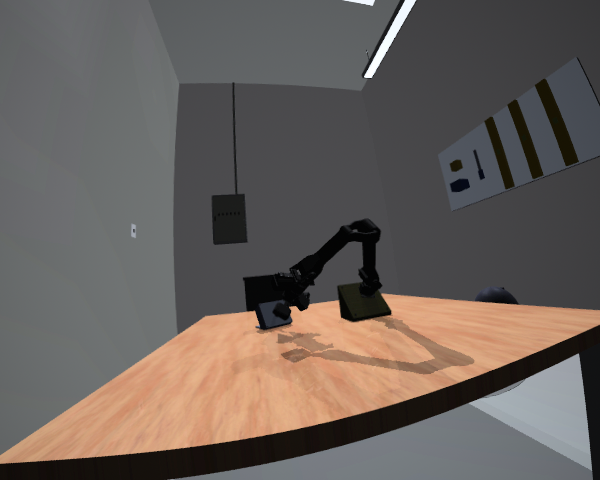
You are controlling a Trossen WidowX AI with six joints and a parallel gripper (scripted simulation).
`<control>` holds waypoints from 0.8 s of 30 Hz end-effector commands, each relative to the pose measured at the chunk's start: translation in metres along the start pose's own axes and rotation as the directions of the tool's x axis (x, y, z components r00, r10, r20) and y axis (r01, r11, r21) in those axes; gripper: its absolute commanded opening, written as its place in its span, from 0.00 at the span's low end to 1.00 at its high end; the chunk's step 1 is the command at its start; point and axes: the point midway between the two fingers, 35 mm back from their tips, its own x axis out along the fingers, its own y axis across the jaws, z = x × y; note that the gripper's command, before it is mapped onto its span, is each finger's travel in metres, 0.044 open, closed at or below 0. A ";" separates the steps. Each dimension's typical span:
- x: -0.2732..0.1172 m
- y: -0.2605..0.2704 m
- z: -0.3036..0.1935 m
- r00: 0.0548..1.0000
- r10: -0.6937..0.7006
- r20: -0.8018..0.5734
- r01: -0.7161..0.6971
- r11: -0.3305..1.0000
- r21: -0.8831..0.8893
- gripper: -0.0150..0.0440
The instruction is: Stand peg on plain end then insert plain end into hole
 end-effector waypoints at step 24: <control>-0.051 -0.002 -0.001 1.000 0.002 -0.006 -0.002 1.000 0.002 1.00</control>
